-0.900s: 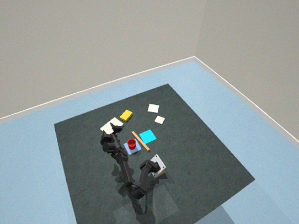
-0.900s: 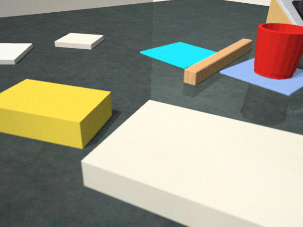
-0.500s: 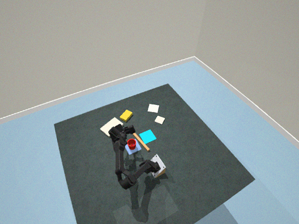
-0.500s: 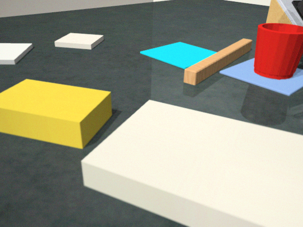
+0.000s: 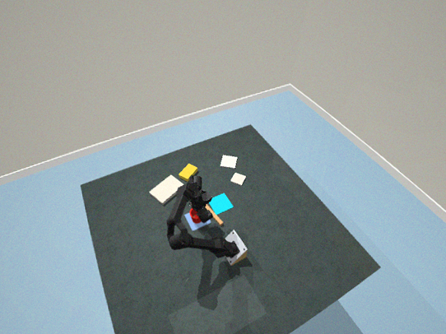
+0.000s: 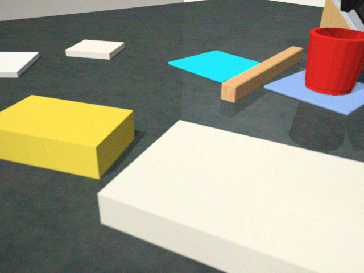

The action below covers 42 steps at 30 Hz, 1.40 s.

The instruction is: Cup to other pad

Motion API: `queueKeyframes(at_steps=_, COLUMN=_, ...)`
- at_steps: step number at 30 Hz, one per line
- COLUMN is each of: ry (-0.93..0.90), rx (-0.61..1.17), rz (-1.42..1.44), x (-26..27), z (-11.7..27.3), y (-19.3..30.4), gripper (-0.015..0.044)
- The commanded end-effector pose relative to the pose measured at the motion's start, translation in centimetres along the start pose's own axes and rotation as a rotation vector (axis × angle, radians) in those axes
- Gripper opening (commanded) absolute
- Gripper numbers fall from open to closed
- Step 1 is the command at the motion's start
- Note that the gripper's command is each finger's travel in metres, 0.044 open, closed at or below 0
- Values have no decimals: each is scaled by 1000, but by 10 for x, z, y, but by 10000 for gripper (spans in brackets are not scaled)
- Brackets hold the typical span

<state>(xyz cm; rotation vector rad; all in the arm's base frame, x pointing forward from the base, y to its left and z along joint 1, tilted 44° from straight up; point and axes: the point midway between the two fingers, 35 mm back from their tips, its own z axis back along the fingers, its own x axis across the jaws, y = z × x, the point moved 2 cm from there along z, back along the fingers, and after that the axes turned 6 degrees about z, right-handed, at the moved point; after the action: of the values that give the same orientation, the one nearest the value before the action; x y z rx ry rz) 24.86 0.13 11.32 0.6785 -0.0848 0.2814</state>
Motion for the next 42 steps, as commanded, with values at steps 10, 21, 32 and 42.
queueKeyframes(at_steps=10, ry=26, rx=79, rz=-139, x=0, z=0, y=5, gripper=148)
queueKeyframes(at_steps=21, ry=25, rx=78, rz=-139, x=1, z=-18, y=6, gripper=148)
queueKeyframes(at_steps=32, ry=25, rx=78, rz=-139, x=1, z=-36, y=7, gripper=148)
queueKeyframes(at_steps=42, ry=25, rx=80, rz=-139, x=0, z=-52, y=9, gripper=148)
